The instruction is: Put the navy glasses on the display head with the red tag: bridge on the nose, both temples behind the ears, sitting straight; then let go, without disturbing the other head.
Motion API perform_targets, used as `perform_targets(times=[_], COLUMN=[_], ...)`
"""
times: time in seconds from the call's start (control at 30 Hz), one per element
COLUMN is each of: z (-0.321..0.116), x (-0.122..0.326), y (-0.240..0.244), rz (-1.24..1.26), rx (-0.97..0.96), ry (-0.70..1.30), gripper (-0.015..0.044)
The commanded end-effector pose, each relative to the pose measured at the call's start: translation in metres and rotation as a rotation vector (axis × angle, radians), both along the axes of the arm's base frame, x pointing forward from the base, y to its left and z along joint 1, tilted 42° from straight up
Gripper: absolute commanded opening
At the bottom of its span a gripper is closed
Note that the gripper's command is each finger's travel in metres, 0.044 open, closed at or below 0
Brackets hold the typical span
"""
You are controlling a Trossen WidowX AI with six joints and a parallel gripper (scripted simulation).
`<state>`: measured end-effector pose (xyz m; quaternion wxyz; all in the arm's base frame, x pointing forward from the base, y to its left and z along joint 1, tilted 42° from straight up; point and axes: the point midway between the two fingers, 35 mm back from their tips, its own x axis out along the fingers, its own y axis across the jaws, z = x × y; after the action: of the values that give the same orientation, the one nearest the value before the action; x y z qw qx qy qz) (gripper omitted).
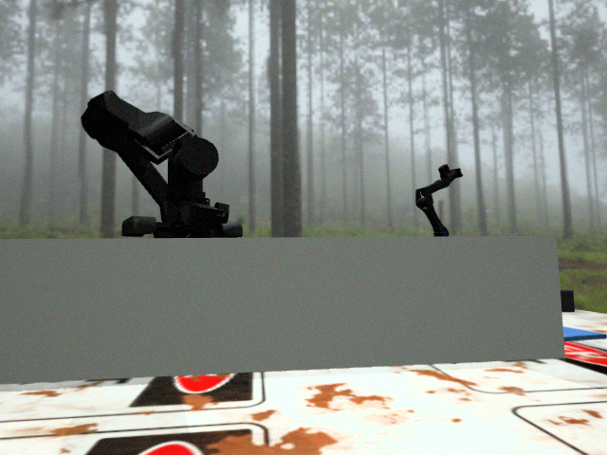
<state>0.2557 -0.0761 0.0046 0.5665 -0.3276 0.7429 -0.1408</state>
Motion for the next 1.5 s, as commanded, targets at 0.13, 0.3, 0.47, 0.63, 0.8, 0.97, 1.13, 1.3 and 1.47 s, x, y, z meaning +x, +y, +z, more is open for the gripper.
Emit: perform_targets(times=[0.13, 0.3, 0.47, 0.63, 0.8, 0.97, 1.13, 1.3, 1.47], z=[-0.013, -0.019, -0.025, -0.031, -0.033, -0.032, -0.030, -0.032, -0.032], x=[-0.004, -0.006, -0.007, -0.010, -0.010, -0.010, -0.009, -0.010, -0.010], y=[-0.009, -0.014, -0.019, -0.024, -0.025, -0.026, -0.029, -0.027, -0.027], rz=[0.006, 0.006, 0.005, 0.005, 0.005, 0.005, 0.005, 0.000, 0.000], rx=[-0.004, -0.004, -0.005, -0.006, -0.006, -0.006, -0.007, -0.003, -0.003], ry=[0.012, 0.013, 0.013, 0.013, 0.013, 0.013, 0.013, 0.015, 0.015], gripper=[0.0120, 0.0120, 0.0120, 0.0120, 0.0120, 0.0120, 0.0120, 0.0074, 0.0040])
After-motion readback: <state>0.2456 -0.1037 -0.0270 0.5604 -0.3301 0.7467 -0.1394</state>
